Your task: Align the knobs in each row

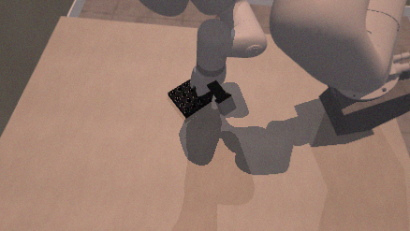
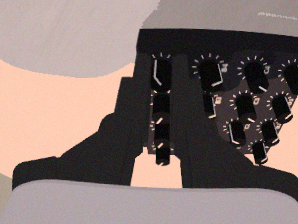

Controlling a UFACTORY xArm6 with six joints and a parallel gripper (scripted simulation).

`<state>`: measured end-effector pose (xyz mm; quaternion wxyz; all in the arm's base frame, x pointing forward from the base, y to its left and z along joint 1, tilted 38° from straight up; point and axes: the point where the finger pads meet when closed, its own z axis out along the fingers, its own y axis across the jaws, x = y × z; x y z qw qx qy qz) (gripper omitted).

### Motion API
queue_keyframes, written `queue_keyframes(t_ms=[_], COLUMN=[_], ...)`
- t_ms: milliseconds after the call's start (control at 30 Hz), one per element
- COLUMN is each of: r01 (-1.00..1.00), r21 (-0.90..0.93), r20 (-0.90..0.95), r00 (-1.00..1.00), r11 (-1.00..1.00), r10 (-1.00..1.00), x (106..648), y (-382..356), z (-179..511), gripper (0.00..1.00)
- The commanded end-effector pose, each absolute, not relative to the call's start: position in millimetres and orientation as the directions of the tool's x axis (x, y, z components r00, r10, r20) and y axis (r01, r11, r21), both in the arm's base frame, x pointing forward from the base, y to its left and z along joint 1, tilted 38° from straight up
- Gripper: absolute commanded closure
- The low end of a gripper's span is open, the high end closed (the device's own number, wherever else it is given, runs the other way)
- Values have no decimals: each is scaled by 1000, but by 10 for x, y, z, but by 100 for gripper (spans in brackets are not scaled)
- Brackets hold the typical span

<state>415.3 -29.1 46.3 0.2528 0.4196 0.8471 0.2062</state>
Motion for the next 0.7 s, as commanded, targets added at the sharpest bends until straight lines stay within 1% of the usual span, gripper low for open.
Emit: queue_keyframes(t_ms=[0, 333, 667], r01=[605, 593, 547], r21=[562, 556, 531], r20=[-257, -270, -315], r00=[-521, -534, -581], r11=[564, 583, 647], r10=[814, 801, 750], x=[4154, 4154, 4154], y=[-293, -293, -293], z=[468, 468, 468], gripper=[92, 92, 92])
